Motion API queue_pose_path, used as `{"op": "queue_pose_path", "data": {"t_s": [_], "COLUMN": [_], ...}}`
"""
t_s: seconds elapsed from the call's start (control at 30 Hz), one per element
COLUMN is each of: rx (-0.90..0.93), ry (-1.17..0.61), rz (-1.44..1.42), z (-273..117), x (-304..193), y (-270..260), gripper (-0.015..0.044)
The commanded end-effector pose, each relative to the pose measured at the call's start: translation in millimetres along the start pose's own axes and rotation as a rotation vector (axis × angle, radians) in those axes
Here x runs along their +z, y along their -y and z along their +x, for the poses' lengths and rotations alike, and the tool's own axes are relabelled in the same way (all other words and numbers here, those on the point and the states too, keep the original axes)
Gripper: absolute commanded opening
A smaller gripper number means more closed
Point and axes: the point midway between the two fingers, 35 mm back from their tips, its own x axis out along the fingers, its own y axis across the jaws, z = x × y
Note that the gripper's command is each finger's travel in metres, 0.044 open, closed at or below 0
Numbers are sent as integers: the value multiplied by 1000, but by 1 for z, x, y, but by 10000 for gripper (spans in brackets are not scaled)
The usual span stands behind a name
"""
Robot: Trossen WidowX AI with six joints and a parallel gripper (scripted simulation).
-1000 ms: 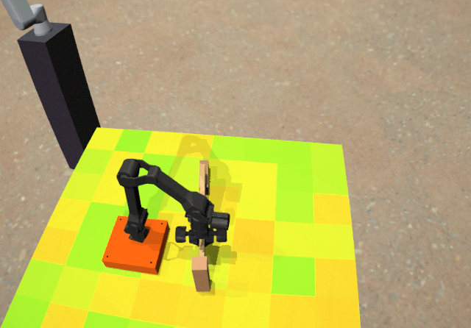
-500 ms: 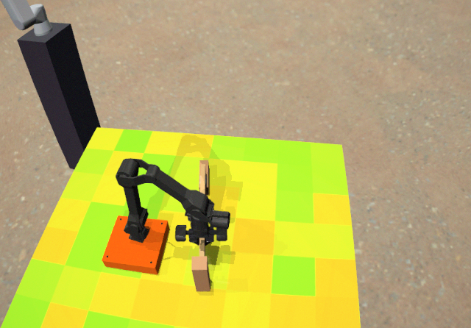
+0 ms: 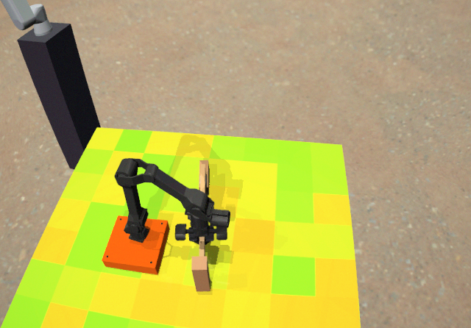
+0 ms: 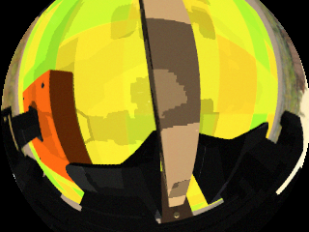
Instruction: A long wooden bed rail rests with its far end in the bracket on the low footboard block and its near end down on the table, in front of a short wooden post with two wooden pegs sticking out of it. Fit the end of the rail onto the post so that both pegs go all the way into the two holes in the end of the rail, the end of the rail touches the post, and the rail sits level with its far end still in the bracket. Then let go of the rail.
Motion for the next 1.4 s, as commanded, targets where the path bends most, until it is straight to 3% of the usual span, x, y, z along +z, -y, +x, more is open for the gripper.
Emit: {"op": "queue_pose_path", "data": {"t_s": [0.0,1.37], "rx": [-10,-10], "ry": [4,4], "rz": [-3,-3], "z": [-5,-18], "x": [0,0], "y": [2,2], "gripper": [0,0]}}
